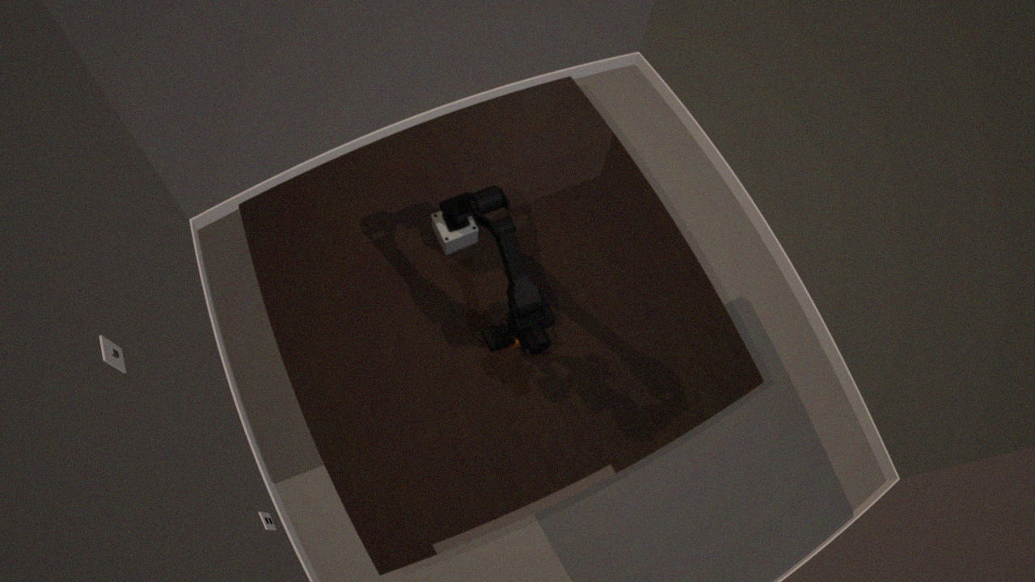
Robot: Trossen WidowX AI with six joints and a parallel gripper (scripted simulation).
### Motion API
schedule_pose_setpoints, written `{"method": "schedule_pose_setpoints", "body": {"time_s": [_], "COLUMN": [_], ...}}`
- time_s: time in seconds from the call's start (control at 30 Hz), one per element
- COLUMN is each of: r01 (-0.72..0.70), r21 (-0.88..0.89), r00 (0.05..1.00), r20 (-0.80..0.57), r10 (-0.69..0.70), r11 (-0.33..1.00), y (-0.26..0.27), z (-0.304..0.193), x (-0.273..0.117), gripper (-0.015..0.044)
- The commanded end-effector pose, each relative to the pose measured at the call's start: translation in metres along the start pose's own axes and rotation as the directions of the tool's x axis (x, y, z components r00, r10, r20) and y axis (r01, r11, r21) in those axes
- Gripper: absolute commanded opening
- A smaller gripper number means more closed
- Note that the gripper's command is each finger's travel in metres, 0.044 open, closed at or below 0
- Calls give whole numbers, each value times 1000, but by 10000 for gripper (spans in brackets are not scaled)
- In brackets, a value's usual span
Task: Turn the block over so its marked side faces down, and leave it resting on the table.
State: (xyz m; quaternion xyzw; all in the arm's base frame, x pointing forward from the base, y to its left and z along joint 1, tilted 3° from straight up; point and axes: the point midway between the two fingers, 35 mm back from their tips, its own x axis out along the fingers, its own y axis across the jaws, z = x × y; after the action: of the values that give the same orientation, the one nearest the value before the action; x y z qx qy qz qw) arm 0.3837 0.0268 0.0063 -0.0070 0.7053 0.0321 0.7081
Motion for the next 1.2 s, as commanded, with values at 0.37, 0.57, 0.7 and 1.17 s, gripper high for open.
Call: {"method": "schedule_pose_setpoints", "body": {"time_s": [0.37,0.57,0.7,1.17], "r01": [-1,-1,-1,-3], "r21": [1,1,1,1], "r00": [987,969,953,871], "r20": [159,246,303,490], "r10": [1,1,1,2], "r11": [1000,1000,1000,1000], "y": [0,0,0,0], "z": [4,4,3,-4], "x": [2,4,5,3], "gripper": [0,0,0,0]}}
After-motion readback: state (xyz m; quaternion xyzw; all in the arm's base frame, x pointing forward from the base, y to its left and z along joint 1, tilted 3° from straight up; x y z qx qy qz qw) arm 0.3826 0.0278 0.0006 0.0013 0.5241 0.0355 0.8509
